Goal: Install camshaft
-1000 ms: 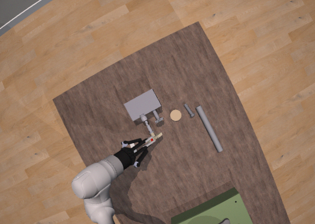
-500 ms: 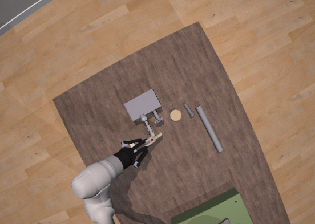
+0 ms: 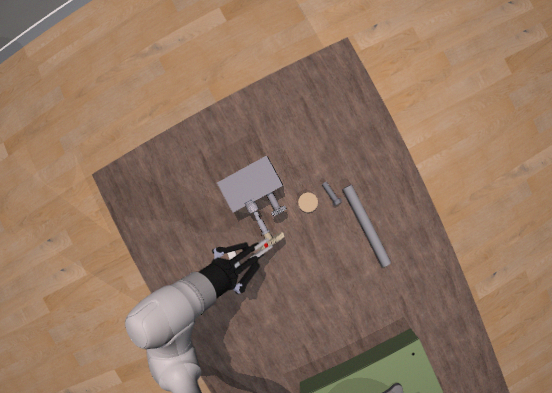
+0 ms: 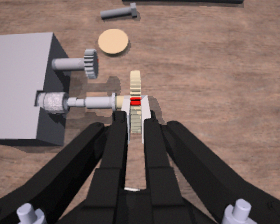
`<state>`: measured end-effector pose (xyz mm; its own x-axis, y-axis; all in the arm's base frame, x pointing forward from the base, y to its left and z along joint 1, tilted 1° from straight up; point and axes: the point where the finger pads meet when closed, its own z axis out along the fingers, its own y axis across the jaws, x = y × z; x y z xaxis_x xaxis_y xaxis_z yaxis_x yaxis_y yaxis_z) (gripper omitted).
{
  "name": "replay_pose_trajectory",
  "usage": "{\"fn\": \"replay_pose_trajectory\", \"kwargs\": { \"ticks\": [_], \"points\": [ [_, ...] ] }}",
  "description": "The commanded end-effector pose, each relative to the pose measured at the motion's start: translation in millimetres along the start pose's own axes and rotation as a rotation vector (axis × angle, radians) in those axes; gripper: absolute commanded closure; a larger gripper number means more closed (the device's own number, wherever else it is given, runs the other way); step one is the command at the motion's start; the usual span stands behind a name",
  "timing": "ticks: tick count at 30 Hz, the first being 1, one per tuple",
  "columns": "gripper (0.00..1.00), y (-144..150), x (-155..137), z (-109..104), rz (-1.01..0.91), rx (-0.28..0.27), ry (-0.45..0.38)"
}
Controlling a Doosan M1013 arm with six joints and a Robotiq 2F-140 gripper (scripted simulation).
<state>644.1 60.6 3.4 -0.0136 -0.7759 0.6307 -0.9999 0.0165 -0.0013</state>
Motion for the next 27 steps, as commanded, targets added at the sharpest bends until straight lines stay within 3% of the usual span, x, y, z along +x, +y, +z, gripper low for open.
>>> {"fn": "replay_pose_trajectory", "kwargs": {
  "ticks": [1, 27],
  "points": [
    [0.95, 0.0, 0.0, -0.1, 0.0, 0.0, 0.0],
    [0.95, -3.2, 0.1, -0.1, 0.0, 0.0, 0.0]
  ]
}}
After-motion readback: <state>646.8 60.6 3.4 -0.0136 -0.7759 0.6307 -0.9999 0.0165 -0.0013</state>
